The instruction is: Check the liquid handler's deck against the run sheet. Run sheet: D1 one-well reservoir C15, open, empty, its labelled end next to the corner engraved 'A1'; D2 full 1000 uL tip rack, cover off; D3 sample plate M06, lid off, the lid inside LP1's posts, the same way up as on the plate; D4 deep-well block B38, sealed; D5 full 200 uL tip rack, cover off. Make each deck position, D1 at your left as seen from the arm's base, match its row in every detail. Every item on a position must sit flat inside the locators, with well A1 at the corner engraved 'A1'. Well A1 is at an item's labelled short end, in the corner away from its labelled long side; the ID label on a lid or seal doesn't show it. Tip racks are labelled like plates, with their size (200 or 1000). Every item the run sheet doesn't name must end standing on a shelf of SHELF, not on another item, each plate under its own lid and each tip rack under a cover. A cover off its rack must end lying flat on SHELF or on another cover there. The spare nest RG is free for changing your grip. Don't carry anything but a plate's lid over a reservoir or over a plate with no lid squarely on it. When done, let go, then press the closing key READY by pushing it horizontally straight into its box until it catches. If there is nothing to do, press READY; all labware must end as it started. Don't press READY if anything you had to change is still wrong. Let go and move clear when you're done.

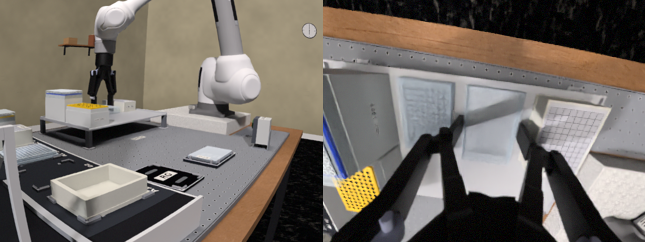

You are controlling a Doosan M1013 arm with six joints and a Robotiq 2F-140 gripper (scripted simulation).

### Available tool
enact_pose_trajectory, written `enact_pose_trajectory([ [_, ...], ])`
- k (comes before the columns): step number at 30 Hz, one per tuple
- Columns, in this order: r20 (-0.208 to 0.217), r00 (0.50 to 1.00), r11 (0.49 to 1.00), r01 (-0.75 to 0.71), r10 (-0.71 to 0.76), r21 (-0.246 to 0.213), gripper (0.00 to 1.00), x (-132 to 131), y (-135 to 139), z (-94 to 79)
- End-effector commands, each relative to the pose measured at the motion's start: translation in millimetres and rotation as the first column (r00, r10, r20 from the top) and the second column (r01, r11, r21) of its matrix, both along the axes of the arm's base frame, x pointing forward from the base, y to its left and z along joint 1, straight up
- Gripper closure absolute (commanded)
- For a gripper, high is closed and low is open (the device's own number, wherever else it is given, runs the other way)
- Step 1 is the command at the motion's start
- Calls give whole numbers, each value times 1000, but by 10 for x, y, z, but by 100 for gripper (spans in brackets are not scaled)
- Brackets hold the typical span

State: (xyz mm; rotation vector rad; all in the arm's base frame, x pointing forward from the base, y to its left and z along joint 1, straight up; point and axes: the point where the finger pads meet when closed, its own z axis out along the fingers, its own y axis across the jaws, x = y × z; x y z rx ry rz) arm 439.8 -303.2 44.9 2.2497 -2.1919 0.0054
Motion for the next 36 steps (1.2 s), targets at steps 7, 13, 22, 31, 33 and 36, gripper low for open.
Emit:
enact_pose_trajectory([
  [7,1,1000,1000,0,0,0,90,4,-2,5],
  [13,1,1000,1000,0,0,0,90,4,-2,5],
  [22,1,1000,1000,0,0,0,90,4,-2,5],
  [31,1,1000,1000,0,0,0,90,4,-2,5],
  [33,1,1000,1000,0,0,0,90,4,-2,5],
  [36,1,1000,1000,0,0,0,90,4,-2,5],
])
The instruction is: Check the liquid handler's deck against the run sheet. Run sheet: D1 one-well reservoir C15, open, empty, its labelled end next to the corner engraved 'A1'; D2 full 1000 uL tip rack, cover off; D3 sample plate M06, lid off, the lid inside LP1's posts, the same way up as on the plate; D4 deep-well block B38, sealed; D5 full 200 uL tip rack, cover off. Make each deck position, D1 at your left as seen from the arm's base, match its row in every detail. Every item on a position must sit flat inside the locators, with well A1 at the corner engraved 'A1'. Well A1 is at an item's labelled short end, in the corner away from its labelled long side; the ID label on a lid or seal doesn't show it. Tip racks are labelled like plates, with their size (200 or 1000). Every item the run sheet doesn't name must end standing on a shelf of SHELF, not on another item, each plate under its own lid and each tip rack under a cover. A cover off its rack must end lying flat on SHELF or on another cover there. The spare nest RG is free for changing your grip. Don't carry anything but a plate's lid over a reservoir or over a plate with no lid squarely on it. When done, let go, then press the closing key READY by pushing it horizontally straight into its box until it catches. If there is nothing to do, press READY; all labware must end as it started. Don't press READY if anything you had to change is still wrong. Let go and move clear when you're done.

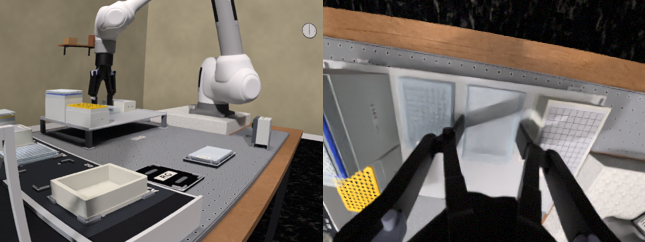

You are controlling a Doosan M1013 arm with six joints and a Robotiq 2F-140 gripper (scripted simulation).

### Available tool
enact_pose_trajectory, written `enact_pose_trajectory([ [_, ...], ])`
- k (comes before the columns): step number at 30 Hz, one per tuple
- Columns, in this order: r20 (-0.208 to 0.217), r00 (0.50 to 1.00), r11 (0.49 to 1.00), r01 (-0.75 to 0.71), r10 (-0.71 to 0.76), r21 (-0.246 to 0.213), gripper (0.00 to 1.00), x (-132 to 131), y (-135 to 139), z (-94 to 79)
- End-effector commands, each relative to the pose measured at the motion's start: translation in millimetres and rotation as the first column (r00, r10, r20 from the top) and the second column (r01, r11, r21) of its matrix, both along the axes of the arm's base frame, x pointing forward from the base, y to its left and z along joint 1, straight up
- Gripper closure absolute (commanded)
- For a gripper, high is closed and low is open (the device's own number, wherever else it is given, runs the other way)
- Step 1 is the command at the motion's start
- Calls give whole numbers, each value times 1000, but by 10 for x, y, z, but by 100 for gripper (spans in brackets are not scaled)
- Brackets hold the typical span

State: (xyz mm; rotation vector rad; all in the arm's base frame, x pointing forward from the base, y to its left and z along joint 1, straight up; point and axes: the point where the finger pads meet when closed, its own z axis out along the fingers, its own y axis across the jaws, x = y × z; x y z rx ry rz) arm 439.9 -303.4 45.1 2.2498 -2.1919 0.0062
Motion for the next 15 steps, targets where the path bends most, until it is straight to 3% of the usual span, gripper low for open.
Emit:
enact_pose_trajectory([
  [1,1,1000,1000,0,0,0,90,3,-1,4],
  [15,1,1000,1000,0,0,0,90,2,0,203],
])
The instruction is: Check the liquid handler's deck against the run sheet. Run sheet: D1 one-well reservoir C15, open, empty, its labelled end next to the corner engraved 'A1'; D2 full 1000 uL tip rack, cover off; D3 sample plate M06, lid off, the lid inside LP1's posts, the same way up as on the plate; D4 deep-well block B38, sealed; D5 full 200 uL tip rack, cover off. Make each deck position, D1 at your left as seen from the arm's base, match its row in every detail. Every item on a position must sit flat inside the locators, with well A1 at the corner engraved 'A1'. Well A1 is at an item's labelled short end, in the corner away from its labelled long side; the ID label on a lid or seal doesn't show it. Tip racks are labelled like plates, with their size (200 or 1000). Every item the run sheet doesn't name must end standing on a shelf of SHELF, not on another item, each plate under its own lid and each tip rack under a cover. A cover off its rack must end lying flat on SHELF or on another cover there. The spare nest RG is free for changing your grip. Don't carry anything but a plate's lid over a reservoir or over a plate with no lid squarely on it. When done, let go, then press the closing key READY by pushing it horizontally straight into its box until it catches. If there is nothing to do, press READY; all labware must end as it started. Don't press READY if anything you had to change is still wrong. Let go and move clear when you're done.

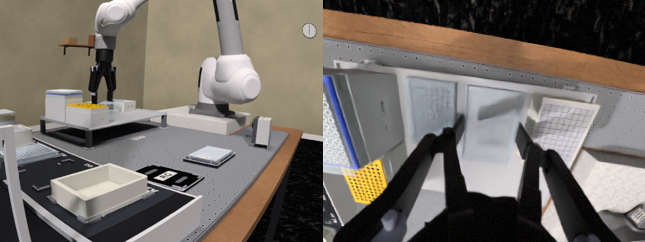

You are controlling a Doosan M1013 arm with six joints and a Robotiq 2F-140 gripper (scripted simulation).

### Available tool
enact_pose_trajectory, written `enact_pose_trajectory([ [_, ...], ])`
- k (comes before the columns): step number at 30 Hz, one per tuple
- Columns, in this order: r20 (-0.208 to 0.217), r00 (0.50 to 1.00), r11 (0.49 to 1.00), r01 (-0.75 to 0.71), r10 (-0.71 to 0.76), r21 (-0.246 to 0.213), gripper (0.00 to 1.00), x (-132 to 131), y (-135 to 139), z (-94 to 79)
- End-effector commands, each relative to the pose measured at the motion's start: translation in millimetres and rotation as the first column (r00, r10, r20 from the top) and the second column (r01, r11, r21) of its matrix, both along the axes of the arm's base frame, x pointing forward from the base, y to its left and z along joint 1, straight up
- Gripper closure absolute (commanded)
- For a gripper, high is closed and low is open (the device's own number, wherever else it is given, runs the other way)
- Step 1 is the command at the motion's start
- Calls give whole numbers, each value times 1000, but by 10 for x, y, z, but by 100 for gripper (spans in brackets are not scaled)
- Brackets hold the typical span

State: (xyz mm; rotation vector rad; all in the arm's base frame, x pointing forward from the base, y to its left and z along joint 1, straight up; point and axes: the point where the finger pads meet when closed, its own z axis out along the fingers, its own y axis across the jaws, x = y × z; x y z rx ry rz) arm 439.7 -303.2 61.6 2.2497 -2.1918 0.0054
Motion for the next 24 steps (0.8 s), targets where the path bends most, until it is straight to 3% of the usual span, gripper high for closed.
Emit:
enact_pose_trajectory([
  [1,1,1000,1000,0,0,0,90,4,-2,54],
  [24,1,1000,1000,0,0,0,90,3,0,404],
])
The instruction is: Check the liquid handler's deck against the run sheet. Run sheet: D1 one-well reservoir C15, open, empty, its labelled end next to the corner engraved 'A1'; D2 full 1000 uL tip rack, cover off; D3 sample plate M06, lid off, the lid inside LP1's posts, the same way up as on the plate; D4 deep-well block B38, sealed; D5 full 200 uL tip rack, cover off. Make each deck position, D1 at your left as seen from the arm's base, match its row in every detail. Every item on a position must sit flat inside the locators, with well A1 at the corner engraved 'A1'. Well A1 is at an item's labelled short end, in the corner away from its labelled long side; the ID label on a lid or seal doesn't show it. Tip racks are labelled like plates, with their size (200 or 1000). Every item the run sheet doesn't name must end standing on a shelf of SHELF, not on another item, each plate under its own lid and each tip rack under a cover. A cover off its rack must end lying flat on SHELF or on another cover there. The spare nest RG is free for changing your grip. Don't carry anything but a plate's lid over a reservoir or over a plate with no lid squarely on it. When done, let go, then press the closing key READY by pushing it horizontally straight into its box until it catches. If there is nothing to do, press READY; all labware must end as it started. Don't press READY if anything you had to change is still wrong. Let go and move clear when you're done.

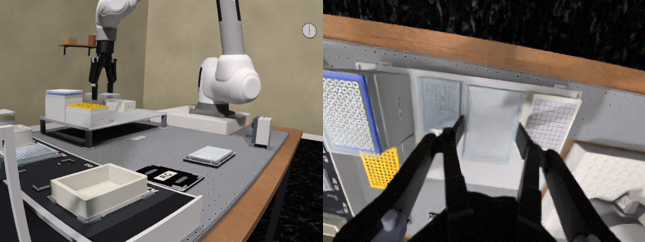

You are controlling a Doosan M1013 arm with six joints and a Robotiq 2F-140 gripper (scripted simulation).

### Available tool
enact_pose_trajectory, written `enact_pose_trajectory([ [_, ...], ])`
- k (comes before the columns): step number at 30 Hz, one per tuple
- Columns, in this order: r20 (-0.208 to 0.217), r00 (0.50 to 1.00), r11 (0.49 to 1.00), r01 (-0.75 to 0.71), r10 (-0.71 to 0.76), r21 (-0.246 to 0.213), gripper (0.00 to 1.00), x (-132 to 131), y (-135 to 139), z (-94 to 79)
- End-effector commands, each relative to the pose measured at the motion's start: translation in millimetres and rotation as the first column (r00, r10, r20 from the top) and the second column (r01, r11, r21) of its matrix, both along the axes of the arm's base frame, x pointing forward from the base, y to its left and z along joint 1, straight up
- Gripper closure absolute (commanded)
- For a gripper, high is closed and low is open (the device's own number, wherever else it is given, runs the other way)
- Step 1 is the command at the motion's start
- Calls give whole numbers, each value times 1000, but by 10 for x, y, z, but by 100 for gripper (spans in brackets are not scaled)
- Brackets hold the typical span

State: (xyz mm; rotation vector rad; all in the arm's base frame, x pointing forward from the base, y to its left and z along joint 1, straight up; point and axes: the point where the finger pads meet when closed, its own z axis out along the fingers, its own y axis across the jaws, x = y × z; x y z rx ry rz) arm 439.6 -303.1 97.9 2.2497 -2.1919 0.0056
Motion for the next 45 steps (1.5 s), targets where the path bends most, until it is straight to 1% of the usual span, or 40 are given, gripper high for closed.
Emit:
enact_pose_trajectory([
  [1,1,1000,1000,0,0,0,90,4,-2,58],
  [5,1,1000,1000,0,0,0,90,4,-1,125],
  [7,1,1000,1000,0,0,0,90,4,-1,125],
  [22,1,1000,1000,0,0,0,90,3,-1,375],
  [24,1,1000,1000,0,0,0,90,3,-1,375],
  [39,1,1000,1000,0,0,0,90,2,0,625],
  [41,1,1000,1000,0,0,0,90,2,0,625],
  [45,1,1000,1000,0,0,0,90,2,0,692],
])
